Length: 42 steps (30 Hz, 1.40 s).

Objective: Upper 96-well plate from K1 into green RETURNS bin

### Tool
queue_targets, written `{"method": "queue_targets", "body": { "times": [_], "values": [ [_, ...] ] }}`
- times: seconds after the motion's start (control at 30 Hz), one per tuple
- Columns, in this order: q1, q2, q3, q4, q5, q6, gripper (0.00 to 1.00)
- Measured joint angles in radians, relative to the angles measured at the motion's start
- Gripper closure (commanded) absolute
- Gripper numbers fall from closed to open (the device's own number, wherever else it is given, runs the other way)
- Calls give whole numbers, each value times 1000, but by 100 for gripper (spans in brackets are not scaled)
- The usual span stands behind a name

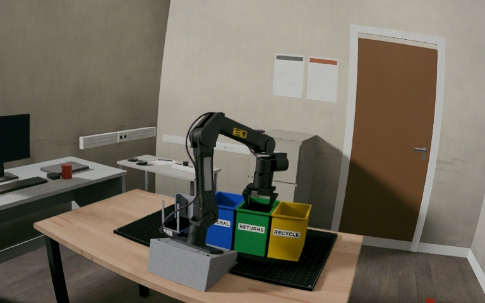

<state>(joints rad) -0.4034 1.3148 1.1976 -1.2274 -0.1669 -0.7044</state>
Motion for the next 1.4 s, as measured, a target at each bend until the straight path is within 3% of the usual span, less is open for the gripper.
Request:
{"method": "queue_targets", "body": {
  "times": [1.23,1.27,1.4],
  "values": [
    [0,0,-14,3,0,0,100],
    [0,0,-14,3,0,0,1],
    [0,0,-14,3,0,2,1]
  ]
}}
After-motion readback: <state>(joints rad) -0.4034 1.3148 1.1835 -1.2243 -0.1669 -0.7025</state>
